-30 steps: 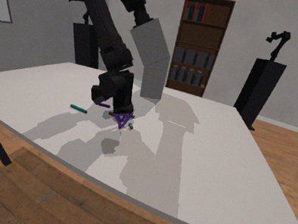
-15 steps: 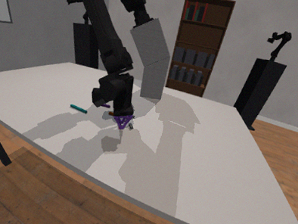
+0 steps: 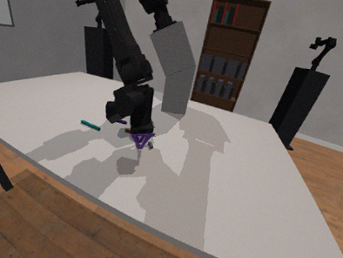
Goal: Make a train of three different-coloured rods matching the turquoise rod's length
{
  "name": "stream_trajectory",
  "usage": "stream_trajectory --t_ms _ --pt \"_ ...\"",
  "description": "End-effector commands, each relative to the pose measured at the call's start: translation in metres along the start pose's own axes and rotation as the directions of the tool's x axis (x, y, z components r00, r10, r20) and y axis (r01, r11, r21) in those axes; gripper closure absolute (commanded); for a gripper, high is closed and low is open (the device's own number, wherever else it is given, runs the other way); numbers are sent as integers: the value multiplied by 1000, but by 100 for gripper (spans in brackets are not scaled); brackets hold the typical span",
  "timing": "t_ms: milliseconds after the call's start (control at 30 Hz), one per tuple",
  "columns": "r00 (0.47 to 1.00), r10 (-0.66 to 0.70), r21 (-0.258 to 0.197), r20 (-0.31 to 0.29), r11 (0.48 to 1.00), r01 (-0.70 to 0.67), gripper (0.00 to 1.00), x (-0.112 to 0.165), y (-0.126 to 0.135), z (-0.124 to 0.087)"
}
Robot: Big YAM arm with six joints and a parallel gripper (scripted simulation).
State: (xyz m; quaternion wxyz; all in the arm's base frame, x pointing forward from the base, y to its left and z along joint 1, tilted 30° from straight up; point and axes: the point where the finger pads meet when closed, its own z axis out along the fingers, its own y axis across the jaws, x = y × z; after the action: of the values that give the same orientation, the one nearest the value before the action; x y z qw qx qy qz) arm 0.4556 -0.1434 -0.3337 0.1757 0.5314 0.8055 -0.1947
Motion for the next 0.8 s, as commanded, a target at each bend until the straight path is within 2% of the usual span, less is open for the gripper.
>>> stream_trajectory --t_ms 0,633,667,767 --pt "1000 11 2 1 1000 -11 66 -2 -5 9" --pt "1000 11 2 1 1000 -11 66 -2 -5 9" --pt "1000 11 2 1 1000 -11 85 -2 -5 9" --pt "1000 11 2 1 1000 -11 85 -2 -5 9"
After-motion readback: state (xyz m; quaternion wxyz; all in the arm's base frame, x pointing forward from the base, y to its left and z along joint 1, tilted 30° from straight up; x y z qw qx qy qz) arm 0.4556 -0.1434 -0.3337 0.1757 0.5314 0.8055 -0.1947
